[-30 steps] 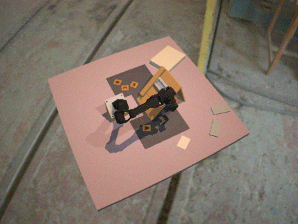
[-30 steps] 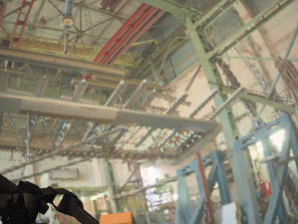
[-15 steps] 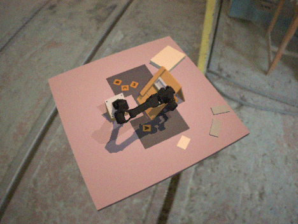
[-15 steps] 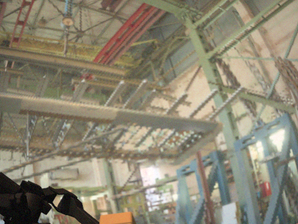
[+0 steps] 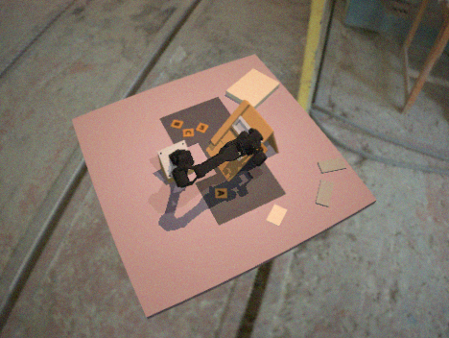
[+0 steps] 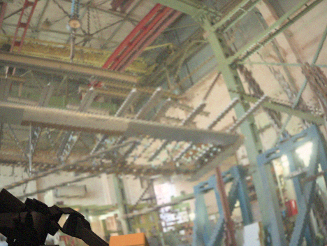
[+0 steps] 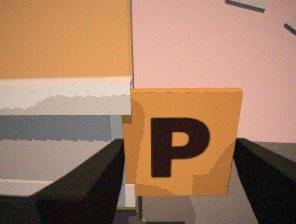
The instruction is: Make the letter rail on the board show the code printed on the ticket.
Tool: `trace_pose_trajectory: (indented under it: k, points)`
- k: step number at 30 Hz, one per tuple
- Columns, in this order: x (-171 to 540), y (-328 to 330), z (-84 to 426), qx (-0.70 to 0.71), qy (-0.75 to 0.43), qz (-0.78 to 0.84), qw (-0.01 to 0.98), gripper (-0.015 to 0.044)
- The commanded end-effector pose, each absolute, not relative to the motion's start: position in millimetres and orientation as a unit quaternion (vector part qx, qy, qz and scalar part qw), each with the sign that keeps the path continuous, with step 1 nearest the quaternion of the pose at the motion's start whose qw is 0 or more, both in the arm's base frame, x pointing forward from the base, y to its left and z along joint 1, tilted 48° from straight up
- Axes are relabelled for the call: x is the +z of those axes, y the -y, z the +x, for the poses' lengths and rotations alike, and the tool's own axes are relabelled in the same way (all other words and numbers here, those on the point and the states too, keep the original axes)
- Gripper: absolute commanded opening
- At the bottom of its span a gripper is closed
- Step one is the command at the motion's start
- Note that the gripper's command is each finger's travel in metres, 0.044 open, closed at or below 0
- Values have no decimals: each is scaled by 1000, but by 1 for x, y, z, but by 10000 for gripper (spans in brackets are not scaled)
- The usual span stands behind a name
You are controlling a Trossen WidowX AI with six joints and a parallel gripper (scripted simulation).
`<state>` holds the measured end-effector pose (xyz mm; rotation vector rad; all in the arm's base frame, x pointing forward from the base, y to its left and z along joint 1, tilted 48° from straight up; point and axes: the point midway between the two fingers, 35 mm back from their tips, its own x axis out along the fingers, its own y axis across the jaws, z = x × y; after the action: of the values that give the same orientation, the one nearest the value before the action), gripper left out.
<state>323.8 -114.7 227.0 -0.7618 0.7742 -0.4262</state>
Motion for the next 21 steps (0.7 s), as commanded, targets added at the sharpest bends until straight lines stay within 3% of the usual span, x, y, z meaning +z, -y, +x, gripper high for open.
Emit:
trace_pose_trajectory:
  k: [1, 21]
  points:
    - [223, 114, 323, -203, -367, -358, 834, 0]
    - [216, 107, 324, -203, -367, -358, 834, 0]
